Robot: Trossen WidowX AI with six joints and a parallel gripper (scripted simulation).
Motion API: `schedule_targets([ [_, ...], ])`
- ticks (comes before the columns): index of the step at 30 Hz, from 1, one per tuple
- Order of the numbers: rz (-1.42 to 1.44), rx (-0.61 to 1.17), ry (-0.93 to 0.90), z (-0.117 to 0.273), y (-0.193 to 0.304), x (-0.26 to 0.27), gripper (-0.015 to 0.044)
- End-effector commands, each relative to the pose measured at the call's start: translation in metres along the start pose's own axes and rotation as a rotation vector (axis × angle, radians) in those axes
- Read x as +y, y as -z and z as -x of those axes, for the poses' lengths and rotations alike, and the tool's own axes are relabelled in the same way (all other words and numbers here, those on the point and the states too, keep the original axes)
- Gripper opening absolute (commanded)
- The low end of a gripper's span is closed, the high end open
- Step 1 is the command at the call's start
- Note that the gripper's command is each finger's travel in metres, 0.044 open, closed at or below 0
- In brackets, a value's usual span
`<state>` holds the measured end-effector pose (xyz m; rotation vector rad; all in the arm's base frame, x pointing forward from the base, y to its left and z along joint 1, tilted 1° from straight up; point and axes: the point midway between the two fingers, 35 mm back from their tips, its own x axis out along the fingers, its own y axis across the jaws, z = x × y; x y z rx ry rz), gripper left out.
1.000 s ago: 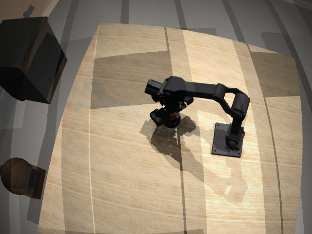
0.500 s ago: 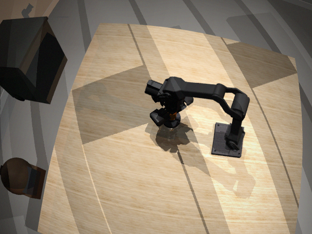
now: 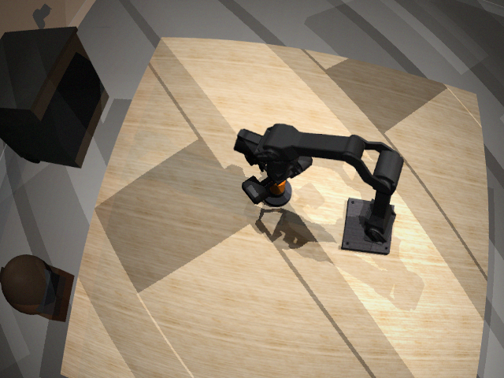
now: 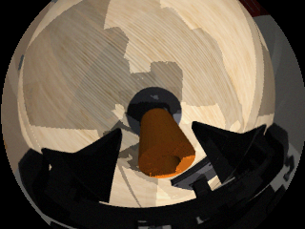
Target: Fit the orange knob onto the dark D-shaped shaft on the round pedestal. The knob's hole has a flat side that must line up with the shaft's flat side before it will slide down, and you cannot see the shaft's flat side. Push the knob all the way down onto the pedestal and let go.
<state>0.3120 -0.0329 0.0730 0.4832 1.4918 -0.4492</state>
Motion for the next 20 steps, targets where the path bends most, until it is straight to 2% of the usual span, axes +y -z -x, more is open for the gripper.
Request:
schedule_targets([
  [1,0.000,0.000,0.000,0.000,0.000,0.000,0.0440],
  [4,0.000,0.000,0.000,0.009,-0.001,0.001,0.0440],
  [11,0.000,0.000,0.000,0.094,0.000,0.000,0.0440],
  [20,0.000,0.000,0.000,0.097,-0.003,0.001,0.0440],
])
